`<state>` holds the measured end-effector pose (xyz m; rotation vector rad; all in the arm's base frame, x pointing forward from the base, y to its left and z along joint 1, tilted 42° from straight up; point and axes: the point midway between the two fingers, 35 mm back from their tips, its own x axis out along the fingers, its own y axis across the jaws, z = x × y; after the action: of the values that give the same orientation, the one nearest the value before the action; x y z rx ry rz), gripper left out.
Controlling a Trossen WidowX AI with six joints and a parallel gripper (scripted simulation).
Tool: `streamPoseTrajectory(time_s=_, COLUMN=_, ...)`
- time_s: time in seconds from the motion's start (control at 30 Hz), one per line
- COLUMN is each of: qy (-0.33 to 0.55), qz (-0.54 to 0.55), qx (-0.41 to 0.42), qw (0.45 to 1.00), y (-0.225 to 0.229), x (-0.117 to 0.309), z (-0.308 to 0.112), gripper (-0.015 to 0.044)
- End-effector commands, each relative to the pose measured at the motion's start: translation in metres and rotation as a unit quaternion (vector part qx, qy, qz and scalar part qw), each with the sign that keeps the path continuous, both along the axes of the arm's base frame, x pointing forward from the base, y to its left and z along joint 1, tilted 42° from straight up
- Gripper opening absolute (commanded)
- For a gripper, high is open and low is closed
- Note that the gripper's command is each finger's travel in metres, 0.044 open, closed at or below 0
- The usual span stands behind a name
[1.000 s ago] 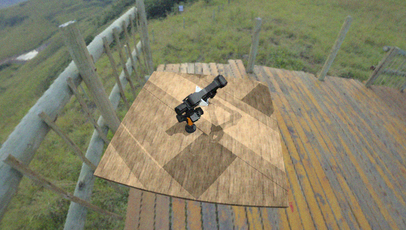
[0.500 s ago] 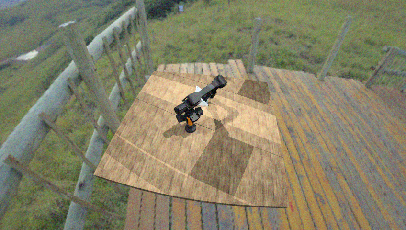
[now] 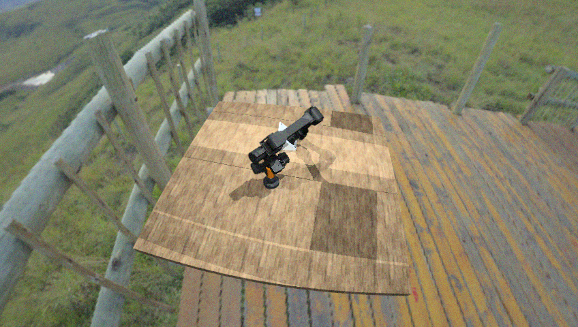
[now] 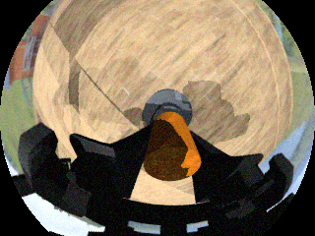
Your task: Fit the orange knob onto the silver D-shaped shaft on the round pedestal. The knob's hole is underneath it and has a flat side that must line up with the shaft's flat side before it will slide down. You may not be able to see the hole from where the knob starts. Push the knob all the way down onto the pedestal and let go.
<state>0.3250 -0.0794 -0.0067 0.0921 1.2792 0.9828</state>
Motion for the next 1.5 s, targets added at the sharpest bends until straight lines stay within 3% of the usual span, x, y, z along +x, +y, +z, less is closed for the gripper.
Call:
streamPoseTrajectory(time_s=0.0, qy=0.0, qz=-0.001, qx=0.0, qw=1.0, y=0.0009, x=-0.0015, z=0.0, gripper=0.0)
streamPoseTrajectory(time_s=0.9, qy=-0.001, qz=-0.001, qx=0.0, qw=1.0, y=-0.0016, x=0.0017, z=0.0012, gripper=0.0)
streamPoseTrajectory(time_s=1.13, qy=-0.066, qz=0.074, qx=0.004, qw=0.995, y=-0.0032, x=0.0037, z=0.0019, gripper=0.0)
streamPoseTrajectory(time_s=1.47, qy=-0.069, qz=0.078, qx=0.005, qw=0.995, y=-0.0018, x=0.0018, z=0.0, gripper=0.0)
